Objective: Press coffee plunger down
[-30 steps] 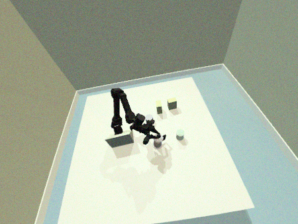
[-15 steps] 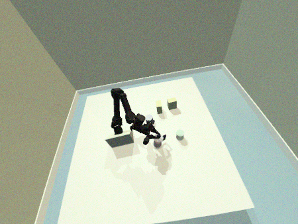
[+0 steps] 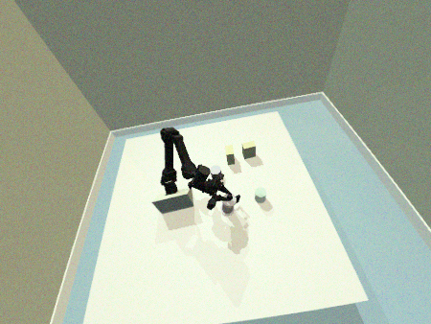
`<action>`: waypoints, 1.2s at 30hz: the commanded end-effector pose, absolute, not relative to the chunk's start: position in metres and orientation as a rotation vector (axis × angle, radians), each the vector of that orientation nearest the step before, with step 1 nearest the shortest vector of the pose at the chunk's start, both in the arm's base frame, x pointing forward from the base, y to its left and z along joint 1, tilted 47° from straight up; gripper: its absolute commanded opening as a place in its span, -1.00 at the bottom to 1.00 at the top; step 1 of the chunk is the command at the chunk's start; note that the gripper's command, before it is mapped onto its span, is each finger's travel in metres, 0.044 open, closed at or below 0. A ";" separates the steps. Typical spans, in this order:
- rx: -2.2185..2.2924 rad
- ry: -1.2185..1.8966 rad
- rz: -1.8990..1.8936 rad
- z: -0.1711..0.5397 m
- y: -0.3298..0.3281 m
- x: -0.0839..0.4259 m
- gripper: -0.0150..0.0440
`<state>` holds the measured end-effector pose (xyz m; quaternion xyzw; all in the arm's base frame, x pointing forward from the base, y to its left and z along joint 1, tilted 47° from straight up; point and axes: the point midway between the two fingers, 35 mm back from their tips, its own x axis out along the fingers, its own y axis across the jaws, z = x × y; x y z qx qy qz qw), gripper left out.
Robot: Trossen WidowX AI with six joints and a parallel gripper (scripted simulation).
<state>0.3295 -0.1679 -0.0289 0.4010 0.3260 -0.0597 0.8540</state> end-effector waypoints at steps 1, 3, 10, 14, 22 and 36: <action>0.851 0.702 -0.120 -0.033 -0.164 0.329 -0.07; 0.843 0.686 -0.126 -0.029 -0.168 0.329 -0.07; 0.843 0.686 -0.126 -0.029 -0.168 0.329 -0.07; 0.843 0.686 -0.126 -0.029 -0.168 0.329 0.28; 0.843 0.686 -0.126 -0.029 -0.168 0.329 1.00; 0.851 0.707 -0.126 0.039 -0.213 0.310 1.00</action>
